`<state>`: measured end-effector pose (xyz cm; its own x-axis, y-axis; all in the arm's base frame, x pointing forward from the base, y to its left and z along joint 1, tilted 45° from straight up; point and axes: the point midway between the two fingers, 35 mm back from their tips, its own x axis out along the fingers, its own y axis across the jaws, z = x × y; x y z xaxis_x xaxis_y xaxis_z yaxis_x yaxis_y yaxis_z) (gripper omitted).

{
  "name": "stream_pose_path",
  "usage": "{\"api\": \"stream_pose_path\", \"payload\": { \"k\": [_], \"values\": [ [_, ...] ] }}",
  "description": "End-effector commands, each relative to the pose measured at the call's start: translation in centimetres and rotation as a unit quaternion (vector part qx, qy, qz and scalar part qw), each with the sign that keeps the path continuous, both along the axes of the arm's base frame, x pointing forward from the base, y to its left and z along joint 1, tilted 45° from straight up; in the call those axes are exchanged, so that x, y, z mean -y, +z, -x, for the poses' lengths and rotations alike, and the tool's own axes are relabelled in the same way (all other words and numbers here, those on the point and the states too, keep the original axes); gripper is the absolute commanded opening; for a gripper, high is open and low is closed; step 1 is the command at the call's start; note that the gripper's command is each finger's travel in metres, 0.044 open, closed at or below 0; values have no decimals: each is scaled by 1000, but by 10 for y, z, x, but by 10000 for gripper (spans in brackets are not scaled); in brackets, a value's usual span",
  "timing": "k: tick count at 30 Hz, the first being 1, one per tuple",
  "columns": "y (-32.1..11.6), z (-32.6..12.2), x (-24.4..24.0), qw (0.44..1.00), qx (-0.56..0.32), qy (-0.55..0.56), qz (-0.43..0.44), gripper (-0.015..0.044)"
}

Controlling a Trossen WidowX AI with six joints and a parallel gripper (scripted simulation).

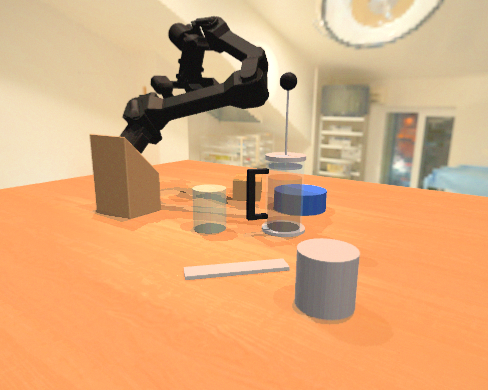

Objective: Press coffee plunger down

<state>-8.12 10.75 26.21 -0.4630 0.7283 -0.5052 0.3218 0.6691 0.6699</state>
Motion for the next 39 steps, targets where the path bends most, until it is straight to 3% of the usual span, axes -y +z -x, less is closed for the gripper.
{"api": "stream_pose_path", "payload": {
  "k": [1, 10, 21, 30, 35, 39],
  "values": [
    [-1, 2, 2, 1000, -3, 3, 6, 426],
    [-21, 63, 82, 964, -76, 105, 233, 440],
    [-46, 62, 211, 856, 0, 177, 485, 440],
    [-60, -23, 324, 716, 210, 108, 657, 440],
    [-63, -98, 357, 655, 358, 38, 665, 440],
    [-63, -165, 364, 621, 474, -47, 623, 440]
  ]
}}
